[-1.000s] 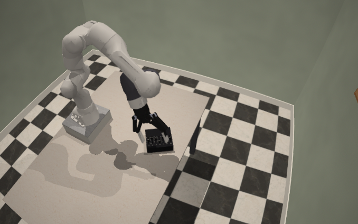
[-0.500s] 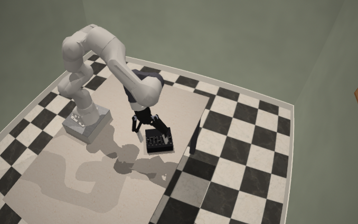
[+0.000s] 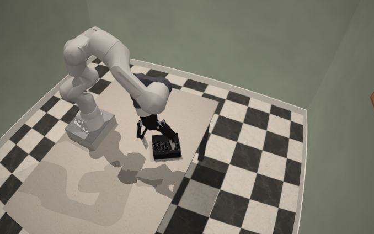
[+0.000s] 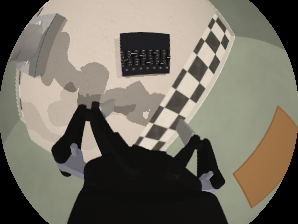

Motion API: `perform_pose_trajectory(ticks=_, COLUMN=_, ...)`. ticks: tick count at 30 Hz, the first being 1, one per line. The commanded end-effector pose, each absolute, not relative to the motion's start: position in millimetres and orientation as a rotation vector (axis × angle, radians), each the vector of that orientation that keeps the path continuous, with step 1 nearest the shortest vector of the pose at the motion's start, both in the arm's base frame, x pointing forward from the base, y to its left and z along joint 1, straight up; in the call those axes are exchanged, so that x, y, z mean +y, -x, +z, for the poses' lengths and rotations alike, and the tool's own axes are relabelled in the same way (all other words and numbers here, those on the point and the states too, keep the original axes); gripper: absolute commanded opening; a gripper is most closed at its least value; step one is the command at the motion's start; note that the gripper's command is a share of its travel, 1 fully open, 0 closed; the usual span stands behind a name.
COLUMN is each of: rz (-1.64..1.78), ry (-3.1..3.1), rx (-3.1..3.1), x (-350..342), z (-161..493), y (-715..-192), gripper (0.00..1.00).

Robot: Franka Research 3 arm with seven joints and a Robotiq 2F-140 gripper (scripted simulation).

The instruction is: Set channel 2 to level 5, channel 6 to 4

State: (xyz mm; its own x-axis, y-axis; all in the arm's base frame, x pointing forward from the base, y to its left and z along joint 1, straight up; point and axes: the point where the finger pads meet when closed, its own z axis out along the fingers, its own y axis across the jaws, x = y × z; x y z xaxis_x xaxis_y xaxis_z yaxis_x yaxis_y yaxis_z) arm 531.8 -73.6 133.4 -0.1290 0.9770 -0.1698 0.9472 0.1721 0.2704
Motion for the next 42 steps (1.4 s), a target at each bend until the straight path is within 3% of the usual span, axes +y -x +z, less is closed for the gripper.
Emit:
perform_pose_trajectory(ticks=1, rz=0.122, ry=-1.739, rx=2.243, x=-71, z=134, y=-531, gripper=1.00)
perform_pose_trajectory(ticks=20, rz=0.000, ry=-0.805, rx=2.709, x=-13, z=143, y=-531, gripper=1.00)
perform_pose_trajectory(ticks=42, rz=-0.134, ry=0.321, rx=2.795, x=50, z=121, y=-502, gripper=1.00)
